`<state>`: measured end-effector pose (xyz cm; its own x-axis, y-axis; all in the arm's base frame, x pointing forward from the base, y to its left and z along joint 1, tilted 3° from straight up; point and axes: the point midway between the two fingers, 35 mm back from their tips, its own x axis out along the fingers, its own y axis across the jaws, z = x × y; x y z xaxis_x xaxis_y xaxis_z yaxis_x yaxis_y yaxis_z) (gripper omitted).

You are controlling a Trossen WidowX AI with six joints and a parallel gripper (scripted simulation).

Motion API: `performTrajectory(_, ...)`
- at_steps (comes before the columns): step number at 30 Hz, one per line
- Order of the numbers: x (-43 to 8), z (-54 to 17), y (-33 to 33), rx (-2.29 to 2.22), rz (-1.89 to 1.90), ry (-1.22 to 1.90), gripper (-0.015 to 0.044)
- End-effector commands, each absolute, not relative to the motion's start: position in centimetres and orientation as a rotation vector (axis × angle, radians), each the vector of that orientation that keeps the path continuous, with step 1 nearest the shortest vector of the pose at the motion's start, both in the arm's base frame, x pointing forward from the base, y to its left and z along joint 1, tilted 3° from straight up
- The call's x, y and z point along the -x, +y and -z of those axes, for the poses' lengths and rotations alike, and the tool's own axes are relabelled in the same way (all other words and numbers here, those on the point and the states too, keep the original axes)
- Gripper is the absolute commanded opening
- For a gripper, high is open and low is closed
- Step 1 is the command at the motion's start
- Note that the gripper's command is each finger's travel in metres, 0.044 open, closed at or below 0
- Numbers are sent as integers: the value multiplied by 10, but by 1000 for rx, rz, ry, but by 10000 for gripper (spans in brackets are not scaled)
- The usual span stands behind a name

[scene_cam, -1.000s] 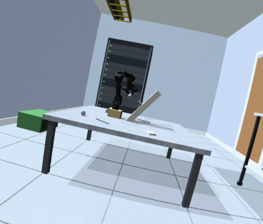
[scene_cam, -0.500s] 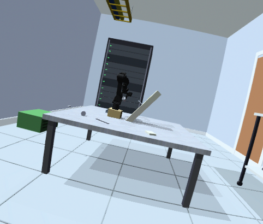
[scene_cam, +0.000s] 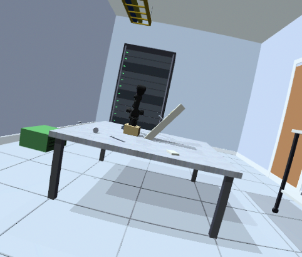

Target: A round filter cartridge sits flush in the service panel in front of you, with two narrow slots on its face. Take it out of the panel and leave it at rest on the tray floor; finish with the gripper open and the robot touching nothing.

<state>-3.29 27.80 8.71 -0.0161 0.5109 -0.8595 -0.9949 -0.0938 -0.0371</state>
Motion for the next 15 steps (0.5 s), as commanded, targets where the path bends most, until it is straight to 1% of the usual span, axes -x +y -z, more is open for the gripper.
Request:
performTrajectory(1,51,-70,271,920,-1544,728,0)
performTrajectory(7,54,-64,270,927,-1555,724,0)
performTrajectory(15,53,-28,274,927,-1555,724,0)
